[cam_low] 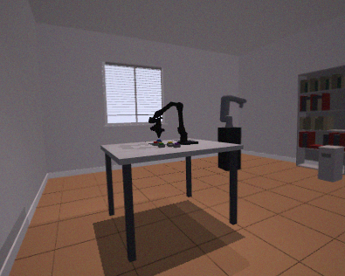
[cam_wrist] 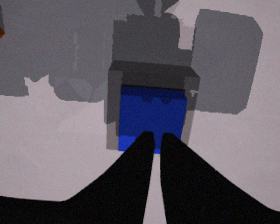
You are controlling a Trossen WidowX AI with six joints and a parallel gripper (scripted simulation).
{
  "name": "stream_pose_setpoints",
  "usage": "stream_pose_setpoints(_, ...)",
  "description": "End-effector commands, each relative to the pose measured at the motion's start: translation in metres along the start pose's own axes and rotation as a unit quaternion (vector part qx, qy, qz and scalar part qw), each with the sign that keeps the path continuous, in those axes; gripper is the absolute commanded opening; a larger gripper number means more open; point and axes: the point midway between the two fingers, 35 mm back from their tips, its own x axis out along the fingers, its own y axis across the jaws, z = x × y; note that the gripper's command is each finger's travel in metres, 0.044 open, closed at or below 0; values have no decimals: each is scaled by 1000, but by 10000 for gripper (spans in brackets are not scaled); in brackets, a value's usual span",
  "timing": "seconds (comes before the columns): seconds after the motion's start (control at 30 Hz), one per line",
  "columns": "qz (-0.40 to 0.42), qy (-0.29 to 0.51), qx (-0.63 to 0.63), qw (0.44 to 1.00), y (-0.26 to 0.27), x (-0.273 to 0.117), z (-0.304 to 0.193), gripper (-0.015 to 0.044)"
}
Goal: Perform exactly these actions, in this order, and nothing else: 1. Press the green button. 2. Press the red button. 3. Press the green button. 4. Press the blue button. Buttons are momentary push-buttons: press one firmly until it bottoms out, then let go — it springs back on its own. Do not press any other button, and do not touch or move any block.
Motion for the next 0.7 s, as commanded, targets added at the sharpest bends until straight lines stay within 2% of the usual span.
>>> stream_pose_setpoints(0.0, 3, 3, -3, 1000, 1, 10, -1, 20)
stream_pose_setpoints(0.67, 3, 3, -3, 1000, 2, 24, -2, 20)
